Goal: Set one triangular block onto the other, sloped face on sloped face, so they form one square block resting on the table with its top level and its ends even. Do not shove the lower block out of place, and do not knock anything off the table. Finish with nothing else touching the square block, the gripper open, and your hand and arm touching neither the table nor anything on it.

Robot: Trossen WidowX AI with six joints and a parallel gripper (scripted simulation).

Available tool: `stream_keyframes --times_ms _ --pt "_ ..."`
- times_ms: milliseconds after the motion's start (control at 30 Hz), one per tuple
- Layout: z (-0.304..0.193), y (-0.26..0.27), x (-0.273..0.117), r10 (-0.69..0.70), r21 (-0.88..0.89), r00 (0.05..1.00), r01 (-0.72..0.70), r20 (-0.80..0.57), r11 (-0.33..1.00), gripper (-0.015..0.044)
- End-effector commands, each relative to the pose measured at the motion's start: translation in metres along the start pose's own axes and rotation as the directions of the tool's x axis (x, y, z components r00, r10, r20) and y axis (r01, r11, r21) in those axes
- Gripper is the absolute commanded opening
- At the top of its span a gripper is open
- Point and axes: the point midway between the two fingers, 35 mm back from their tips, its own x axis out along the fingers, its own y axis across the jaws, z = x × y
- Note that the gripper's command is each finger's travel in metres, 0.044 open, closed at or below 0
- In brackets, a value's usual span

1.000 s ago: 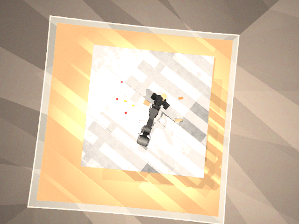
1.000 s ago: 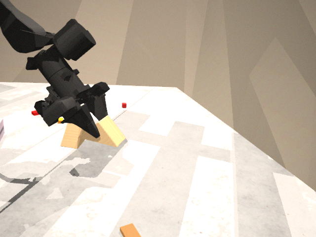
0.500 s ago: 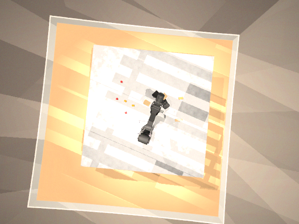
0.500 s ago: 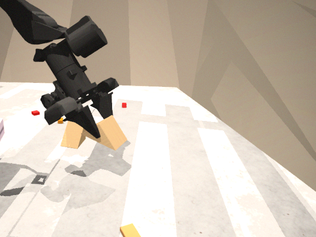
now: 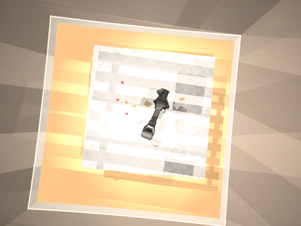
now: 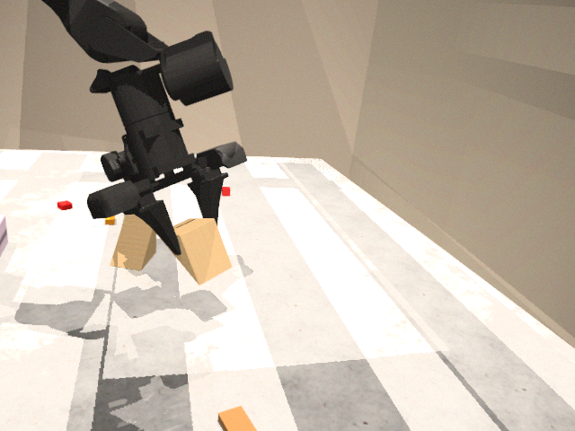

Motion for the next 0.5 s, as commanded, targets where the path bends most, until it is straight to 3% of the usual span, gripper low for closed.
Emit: stream_keyframes --times_ms 0,467 --pt "-0.0021 -0.0017 0.0001 0.028 0.104 0.998 -0.033 0.050 0.994 0.0000" --pt "-0.0065 -0.0029 -0.0029 0.134 0.428 0.967 -0.218 0.217 0.877 0.0000"
